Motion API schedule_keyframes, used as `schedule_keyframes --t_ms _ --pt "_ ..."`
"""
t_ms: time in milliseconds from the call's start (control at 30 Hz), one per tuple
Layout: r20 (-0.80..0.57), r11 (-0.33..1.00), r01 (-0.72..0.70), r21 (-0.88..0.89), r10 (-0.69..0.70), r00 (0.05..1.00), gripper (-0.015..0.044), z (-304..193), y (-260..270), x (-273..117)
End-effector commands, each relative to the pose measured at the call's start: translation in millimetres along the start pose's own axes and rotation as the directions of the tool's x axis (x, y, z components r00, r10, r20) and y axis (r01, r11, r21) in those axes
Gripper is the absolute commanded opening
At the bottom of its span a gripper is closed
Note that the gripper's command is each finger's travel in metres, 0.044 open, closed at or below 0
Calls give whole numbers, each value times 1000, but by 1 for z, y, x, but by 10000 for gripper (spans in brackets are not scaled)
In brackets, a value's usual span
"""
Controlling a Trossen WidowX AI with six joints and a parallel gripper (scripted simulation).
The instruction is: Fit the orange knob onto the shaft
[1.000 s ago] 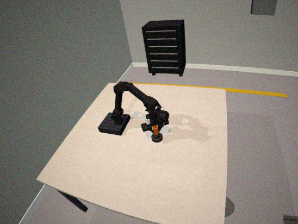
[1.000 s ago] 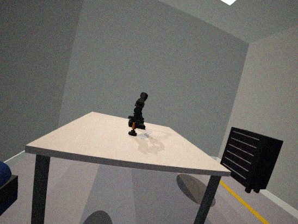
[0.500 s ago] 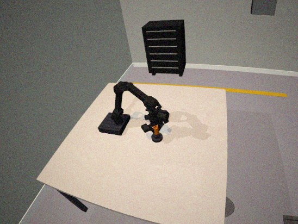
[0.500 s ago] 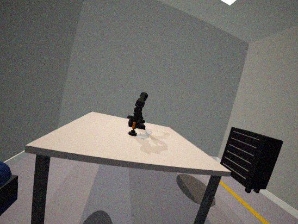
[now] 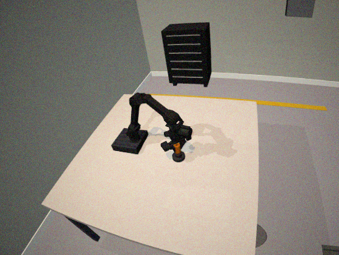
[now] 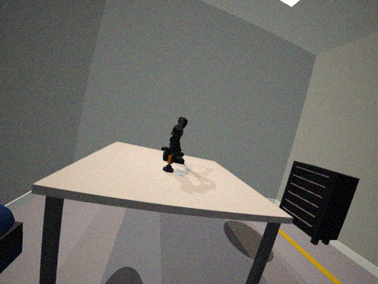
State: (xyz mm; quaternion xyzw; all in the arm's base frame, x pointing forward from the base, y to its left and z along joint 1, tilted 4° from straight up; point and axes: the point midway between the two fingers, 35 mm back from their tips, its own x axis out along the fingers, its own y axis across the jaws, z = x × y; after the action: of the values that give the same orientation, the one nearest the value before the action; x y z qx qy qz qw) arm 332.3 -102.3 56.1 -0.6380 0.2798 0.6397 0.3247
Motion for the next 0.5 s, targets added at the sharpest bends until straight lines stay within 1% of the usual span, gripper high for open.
schedule_keyframes --t_ms 0,400,467 --pt "-3 1000 1 -6 -1 1000 0 -1 -1 0" --pt "-3 1000 1 -6 -1 1000 0 -1 -1 -5" --pt "-3 1000 1 -31 -1 1000 0 -1 -1 -5"
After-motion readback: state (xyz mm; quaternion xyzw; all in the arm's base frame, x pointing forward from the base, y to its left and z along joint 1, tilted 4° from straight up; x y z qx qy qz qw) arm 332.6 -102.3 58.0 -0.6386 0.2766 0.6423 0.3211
